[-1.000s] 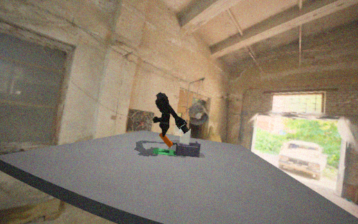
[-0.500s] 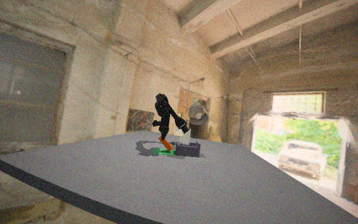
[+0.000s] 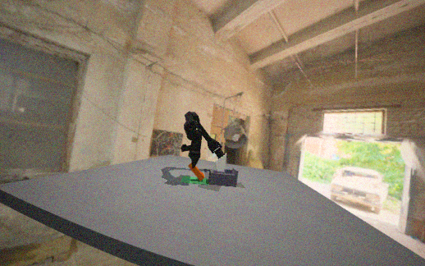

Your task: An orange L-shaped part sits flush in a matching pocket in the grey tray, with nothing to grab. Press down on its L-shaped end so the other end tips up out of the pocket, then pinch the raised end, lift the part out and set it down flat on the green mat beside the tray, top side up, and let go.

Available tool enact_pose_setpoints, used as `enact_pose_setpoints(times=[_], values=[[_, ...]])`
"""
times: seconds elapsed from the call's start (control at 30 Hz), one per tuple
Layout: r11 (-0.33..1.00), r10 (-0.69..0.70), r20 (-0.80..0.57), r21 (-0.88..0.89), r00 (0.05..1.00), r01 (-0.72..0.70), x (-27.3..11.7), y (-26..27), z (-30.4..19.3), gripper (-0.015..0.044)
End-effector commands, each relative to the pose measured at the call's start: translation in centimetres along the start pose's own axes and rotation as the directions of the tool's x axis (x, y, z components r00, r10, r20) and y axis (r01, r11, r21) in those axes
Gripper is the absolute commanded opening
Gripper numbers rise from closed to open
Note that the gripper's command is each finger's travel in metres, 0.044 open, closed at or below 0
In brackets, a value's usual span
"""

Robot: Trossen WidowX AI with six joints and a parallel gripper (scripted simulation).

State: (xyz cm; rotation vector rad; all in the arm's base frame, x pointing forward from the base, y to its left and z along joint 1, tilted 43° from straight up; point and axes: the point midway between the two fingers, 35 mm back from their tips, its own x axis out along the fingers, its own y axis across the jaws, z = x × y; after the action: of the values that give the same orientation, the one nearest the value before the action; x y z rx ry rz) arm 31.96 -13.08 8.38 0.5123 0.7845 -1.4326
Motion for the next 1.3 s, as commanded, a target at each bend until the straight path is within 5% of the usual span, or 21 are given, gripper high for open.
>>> enact_pose_setpoints(times=[0.0,0.07,0.4,0.57,0.73,1.27], values=[[1.0,-0.001,0.005,-0.004,1.0,0.001,0.0,0.0,0.0,0.0],[1.0,0.0,0.0,0.0,1.0,0.0,0.0,0.0,0.0,0.0],[1.0,0.0,0.0,0.0,1.0,0.0,-0.2,0.0,0.0,0.0263],[1.0,0.001,-0.003,-0.003,1.0,-0.001,-4.6,0.4,-0.1,0.0394],[1.0,-0.001,0.0,-0.005,1.0,0.001,-8.9,0.0,0.0,0.04],[1.0,0.001,0.005,-0.012,1.0,-0.001,-8.3,0.2,-0.1,0.04]])
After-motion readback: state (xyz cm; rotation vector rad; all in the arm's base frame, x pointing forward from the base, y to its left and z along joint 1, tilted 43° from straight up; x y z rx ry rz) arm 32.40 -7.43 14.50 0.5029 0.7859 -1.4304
